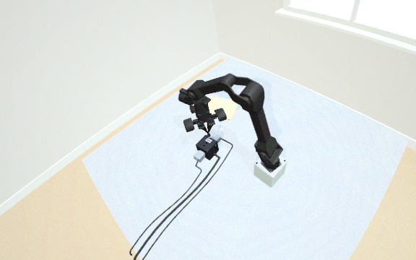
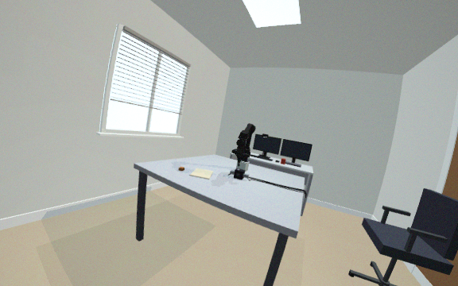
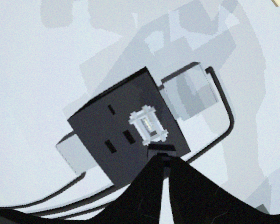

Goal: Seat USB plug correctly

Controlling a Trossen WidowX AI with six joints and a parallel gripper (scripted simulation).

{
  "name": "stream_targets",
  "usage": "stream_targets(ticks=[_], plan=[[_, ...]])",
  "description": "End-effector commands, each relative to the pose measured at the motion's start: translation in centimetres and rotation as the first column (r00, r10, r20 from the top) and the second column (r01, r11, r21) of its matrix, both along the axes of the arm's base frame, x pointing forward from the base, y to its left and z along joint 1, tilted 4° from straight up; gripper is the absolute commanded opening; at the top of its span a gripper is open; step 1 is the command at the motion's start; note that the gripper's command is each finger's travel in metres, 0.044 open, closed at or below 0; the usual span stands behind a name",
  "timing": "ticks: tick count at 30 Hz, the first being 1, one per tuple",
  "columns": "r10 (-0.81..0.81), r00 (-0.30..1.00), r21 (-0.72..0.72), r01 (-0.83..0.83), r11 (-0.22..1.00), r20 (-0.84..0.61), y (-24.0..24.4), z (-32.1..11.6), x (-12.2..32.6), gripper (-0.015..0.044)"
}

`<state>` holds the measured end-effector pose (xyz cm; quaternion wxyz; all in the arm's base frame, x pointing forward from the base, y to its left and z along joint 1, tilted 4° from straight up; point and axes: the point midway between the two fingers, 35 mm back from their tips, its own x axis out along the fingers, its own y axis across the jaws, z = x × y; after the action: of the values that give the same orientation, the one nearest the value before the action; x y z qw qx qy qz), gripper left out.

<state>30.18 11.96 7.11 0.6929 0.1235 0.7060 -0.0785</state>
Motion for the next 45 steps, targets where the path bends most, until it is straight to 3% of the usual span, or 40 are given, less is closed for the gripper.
stream_targets(ticks=[1, 21, 45], plan=[[0.113, 0.994, 0.0, -0.113, 0.994, 0.006, -0.01, -0.04, -0.03, 0.0], [0.593, 0.804, -0.007, -0.594, 0.805, 0.04, -0.01, -0.04, -0.03, 0.0], [0.951, 0.301, -0.036, -0.952, 0.304, 0.068, -0.01, -0.04, -0.03, 0.0]])
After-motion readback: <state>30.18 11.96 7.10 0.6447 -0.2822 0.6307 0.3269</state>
